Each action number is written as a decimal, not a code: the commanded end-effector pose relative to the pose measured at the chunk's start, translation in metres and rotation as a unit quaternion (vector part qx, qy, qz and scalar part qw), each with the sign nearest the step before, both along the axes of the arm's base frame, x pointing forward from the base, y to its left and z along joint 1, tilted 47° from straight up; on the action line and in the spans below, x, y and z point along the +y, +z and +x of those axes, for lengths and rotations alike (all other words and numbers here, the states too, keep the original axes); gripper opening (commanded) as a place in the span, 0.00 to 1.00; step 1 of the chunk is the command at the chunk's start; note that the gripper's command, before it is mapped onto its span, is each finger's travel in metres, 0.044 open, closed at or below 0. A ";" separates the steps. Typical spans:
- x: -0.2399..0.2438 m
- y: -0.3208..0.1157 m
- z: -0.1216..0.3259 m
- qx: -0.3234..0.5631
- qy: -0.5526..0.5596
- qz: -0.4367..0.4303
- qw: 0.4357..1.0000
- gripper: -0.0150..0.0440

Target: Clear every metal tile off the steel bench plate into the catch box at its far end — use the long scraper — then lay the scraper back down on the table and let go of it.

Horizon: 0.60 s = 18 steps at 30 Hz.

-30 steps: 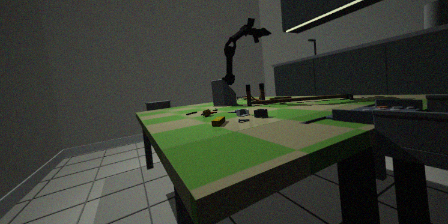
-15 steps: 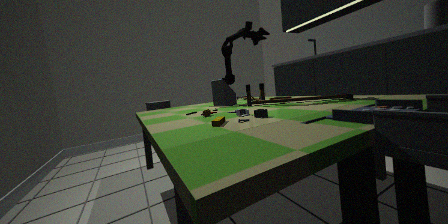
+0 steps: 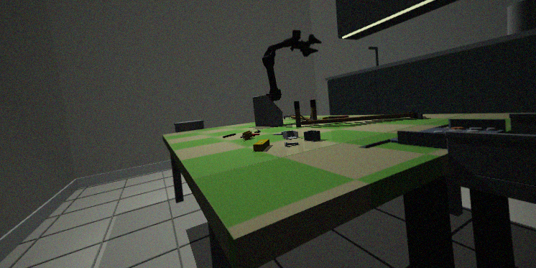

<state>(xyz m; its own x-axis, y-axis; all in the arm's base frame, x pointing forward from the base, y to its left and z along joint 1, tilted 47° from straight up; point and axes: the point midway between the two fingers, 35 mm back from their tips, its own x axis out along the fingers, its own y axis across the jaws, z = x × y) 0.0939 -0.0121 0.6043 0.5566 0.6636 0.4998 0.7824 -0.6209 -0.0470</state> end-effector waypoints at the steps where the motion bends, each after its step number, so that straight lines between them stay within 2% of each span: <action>1: 0.015 -0.001 -0.006 -0.025 -0.016 -0.028 0.999 1.00; 18: 0.047 -0.007 -0.020 -0.127 -0.100 -0.120 0.980 1.00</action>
